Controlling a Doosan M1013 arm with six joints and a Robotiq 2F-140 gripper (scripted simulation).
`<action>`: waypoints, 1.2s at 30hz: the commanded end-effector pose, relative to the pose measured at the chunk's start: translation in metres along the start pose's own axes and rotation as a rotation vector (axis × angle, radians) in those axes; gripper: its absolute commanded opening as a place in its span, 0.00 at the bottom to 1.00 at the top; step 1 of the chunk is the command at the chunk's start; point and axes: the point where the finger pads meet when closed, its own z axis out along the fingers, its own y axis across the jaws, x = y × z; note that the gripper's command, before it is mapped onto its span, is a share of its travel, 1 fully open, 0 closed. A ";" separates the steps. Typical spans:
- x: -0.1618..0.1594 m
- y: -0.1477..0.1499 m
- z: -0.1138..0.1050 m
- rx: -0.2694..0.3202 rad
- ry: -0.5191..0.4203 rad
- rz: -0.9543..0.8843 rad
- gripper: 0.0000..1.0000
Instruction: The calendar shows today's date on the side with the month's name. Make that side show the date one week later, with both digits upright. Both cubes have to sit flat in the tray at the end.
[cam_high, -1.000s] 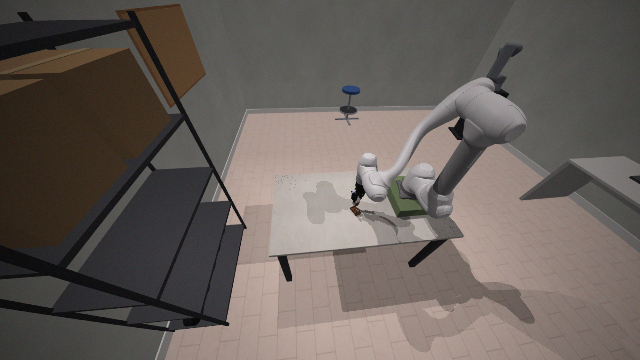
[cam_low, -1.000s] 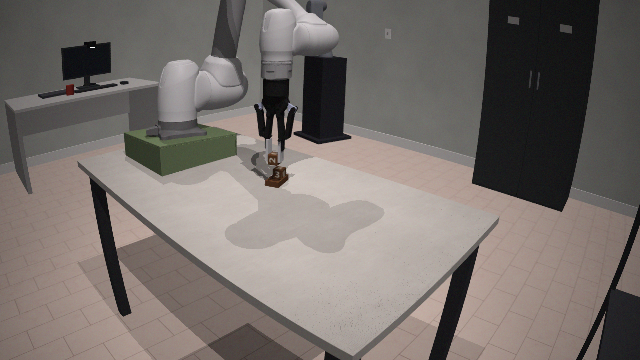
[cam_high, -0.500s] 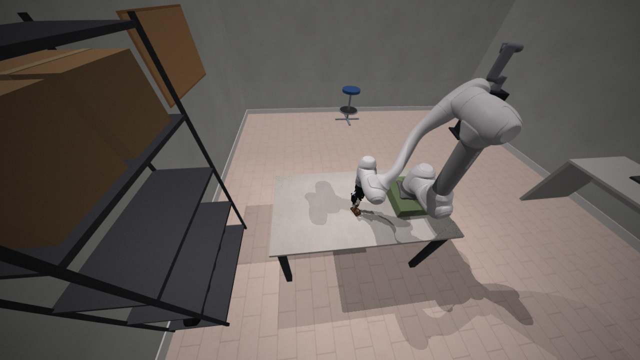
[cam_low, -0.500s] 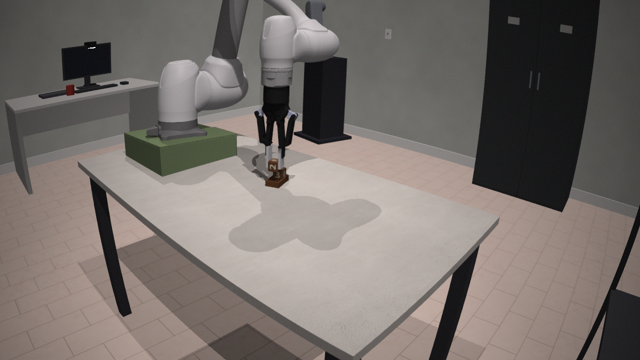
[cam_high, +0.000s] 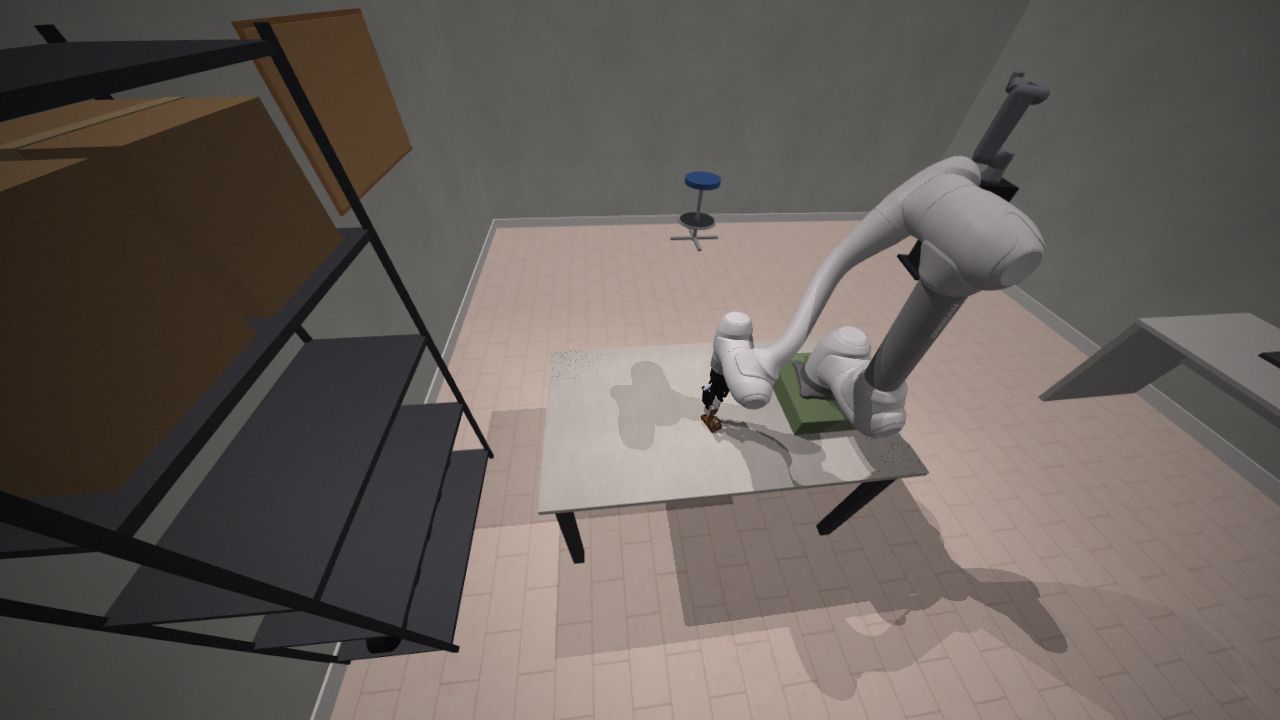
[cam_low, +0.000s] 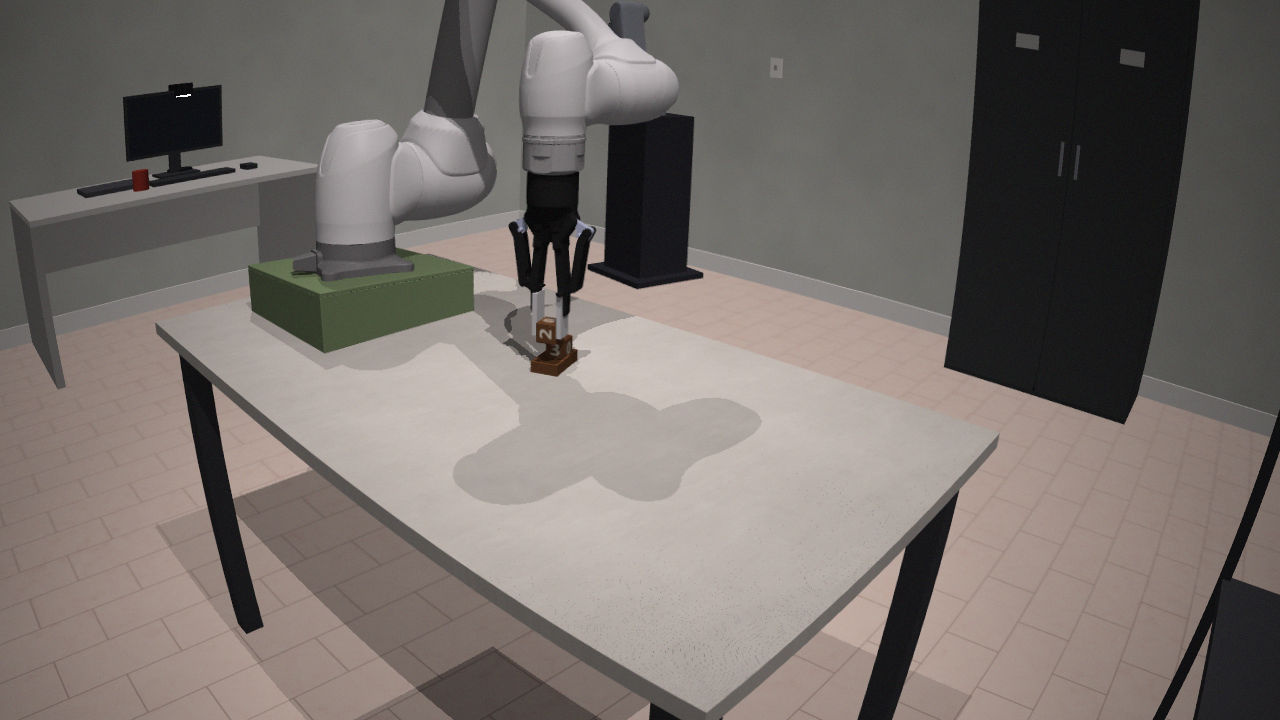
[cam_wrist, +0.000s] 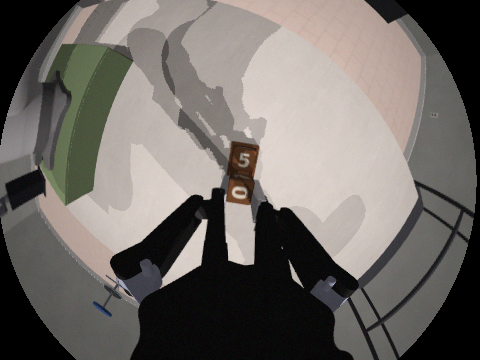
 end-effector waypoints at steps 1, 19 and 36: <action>0.000 0.000 0.000 0.000 0.000 0.000 0.25; 0.000 0.000 0.000 0.000 0.000 0.000 0.25; 0.000 0.000 0.004 0.000 0.000 0.000 0.25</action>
